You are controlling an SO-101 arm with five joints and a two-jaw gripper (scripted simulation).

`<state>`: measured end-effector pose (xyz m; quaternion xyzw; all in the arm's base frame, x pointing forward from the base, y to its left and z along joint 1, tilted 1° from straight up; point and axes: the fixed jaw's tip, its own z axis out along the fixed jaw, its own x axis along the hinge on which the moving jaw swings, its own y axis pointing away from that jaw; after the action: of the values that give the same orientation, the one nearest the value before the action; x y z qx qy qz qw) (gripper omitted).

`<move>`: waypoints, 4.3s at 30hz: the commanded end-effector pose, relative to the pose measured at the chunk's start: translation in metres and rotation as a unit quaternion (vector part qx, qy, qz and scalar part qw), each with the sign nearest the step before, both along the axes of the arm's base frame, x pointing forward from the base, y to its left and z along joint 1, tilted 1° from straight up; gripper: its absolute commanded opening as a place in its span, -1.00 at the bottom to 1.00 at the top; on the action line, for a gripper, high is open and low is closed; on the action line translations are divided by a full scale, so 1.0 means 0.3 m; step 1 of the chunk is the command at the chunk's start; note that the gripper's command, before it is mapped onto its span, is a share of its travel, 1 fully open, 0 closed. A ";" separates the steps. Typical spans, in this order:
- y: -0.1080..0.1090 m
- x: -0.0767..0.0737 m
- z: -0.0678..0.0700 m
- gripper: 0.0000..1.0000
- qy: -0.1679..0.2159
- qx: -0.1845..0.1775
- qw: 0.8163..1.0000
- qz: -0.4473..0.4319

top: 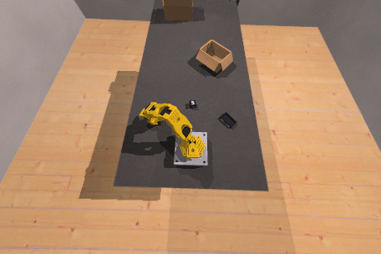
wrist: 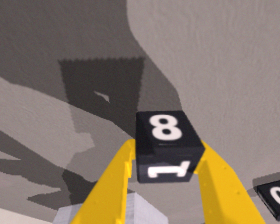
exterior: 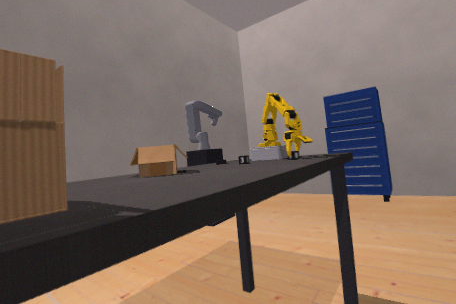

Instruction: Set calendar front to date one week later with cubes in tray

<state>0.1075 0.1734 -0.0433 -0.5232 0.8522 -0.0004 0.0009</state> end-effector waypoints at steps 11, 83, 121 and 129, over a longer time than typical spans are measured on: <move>-0.009 -0.001 -0.008 -0.69 0.004 -0.005 1.000 0.002; -0.017 0.015 0.157 -1.00 0.005 -0.005 1.000 0.026; -0.244 0.240 0.130 -1.00 0.009 -0.002 0.953 0.303; -0.309 0.278 0.123 -1.00 0.010 -0.001 0.932 0.362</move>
<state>0.1842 0.0862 -0.0056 -0.7825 0.6225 0.0051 -0.0118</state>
